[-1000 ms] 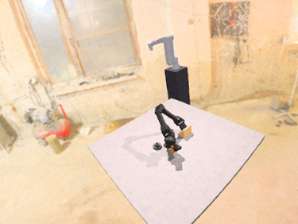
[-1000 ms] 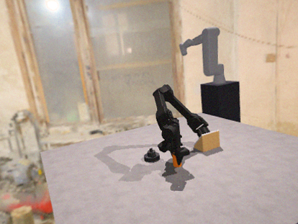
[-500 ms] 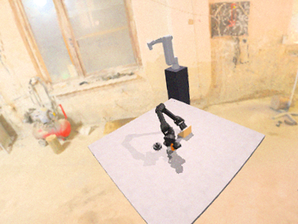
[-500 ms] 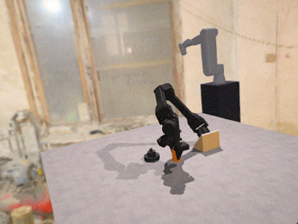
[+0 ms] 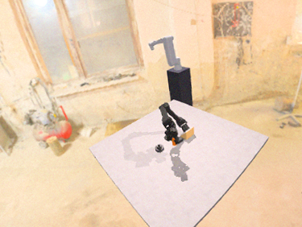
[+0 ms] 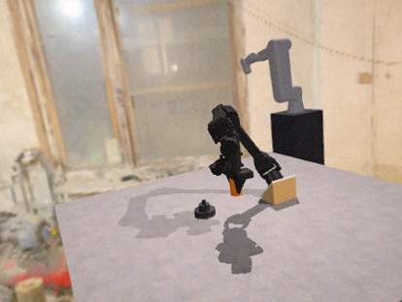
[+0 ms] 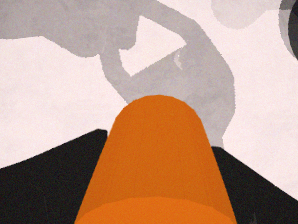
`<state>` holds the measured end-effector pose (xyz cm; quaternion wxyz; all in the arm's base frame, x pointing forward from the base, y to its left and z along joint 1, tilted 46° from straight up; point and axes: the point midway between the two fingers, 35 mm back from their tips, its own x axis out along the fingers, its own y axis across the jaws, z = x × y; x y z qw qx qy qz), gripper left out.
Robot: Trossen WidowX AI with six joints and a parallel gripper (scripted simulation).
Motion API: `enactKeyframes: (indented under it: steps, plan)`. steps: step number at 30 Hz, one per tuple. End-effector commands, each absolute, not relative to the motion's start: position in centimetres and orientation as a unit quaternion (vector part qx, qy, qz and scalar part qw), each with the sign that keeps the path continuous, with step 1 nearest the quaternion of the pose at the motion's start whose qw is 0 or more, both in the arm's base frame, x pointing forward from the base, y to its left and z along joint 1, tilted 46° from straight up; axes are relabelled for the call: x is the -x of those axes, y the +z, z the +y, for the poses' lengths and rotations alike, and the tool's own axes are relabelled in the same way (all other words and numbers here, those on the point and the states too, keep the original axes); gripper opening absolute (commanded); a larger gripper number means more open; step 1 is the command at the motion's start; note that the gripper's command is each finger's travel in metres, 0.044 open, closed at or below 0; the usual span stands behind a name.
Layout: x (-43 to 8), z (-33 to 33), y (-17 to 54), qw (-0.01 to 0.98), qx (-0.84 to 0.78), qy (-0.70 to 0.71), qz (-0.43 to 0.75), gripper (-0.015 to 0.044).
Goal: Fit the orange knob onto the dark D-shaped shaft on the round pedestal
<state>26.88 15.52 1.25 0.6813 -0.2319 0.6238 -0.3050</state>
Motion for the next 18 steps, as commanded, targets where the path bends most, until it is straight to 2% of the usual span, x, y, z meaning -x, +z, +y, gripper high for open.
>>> enactKeyframes:
  steps: [1,18]
  plan:
    - [-26.5,17.2,3.2,0.684,0.227,-0.304,0.623,0.0000]
    - [-28.5,14.6,4.7,0.686,0.225,-0.299,0.625,0.0000]
